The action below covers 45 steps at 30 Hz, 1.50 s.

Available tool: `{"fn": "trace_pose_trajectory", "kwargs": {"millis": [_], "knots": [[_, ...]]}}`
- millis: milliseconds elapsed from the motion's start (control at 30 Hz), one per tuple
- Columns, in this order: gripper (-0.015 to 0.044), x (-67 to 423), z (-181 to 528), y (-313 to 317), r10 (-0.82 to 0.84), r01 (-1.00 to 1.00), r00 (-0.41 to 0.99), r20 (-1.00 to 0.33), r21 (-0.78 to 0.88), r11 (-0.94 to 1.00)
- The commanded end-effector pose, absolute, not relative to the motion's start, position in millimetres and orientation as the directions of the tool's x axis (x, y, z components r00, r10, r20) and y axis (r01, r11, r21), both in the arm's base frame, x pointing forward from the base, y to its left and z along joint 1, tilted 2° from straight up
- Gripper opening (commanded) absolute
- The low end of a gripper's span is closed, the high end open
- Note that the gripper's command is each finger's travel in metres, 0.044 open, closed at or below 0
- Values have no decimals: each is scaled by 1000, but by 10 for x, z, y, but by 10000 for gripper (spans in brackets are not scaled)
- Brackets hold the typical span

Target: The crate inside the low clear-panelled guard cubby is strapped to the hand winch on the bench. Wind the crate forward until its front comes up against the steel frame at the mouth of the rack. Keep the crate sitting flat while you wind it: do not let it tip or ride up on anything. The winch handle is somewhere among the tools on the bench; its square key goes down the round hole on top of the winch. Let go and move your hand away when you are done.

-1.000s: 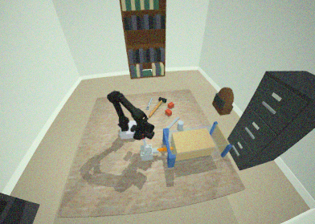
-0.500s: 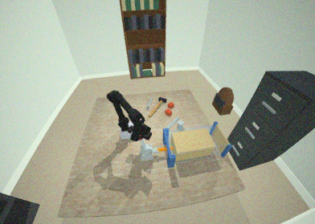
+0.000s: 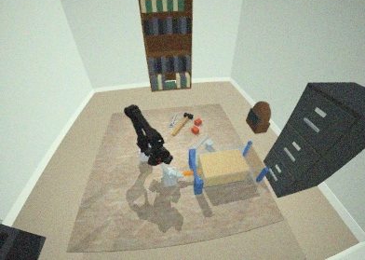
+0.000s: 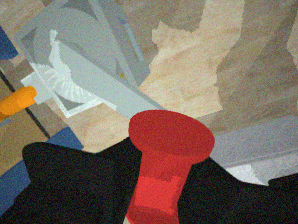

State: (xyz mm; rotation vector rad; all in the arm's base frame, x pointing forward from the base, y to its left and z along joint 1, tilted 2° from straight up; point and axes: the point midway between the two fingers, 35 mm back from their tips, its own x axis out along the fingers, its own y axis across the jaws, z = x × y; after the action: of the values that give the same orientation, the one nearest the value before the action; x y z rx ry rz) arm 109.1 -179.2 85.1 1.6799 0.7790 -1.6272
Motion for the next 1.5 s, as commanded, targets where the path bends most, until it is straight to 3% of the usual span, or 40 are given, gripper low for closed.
{"fn": "trace_pose_trajectory", "kwargs": {"millis": [0,1467], "knots": [[0,943,861,-1874,-47,785,13,-999,40,-619],[0,584,890,-2474,-52,785,10,-999,40,-619]]}}
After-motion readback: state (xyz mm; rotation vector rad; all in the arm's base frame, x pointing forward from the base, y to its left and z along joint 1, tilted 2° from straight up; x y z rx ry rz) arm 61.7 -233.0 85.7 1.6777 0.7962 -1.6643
